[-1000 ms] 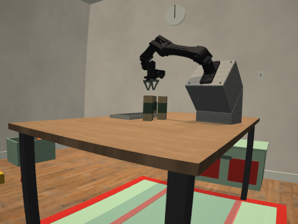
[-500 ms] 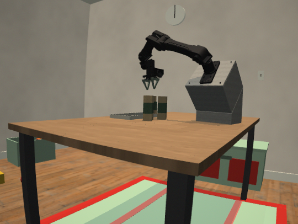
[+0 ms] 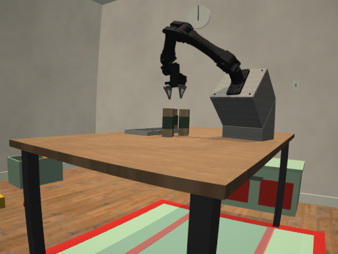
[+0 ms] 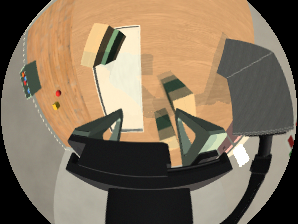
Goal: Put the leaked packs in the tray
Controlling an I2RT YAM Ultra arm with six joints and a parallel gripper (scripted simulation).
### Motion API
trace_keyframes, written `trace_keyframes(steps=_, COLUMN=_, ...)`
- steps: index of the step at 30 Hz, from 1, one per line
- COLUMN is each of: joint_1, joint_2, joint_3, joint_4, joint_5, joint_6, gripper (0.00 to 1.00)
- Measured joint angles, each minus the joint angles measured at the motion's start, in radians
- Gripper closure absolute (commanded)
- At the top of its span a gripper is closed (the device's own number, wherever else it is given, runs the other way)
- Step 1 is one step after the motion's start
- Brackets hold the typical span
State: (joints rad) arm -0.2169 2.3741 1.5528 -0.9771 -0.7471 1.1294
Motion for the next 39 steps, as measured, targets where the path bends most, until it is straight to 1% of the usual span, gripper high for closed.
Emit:
trace_keyframes(steps=4, joint_1=0.030, joint_2=-0.128, joint_3=-0.213, joint_4=0.080, joint_5=-0.003, joint_6=-0.079, gripper=0.23)
trace_keyframes(steps=7, joint_1=0.035, joint_2=-0.223, joint_3=-0.358, joint_4=0.140, joint_5=-0.004, joint_6=-0.132, gripper=0.23)
trace_keyframes(steps=9, joint_1=0.035, joint_2=-0.279, joint_3=-0.439, joint_4=0.180, joint_5=-0.005, joint_6=-0.163, gripper=0.23)
trace_keyframes(steps=11, joint_1=0.037, joint_2=-0.322, joint_3=-0.502, joint_4=0.211, joint_5=-0.005, joint_6=-0.188, gripper=0.23)
trace_keyframes(steps=17, joint_1=0.042, joint_2=-0.383, joint_3=-0.600, joint_4=0.300, joint_5=-0.007, joint_6=-0.232, gripper=0.23)
trace_keyframes(steps=20, joint_1=0.045, joint_2=-0.402, joint_3=-0.631, joint_4=0.325, joint_5=-0.007, joint_6=-0.244, gripper=0.23)
trace_keyframes(steps=33, joint_1=0.046, joint_2=-0.412, joint_3=-0.637, joint_4=0.369, joint_5=-0.007, joint_6=-0.251, gripper=0.23)
trace_keyframes(steps=36, joint_1=0.066, joint_2=-0.409, joint_3=-0.647, joint_4=0.393, joint_5=-0.009, joint_6=-0.240, gripper=0.23)
trace_keyframes(steps=39, joint_1=0.099, joint_2=-0.385, joint_3=-0.666, joint_4=0.436, joint_5=-0.010, joint_6=-0.216, gripper=0.23)
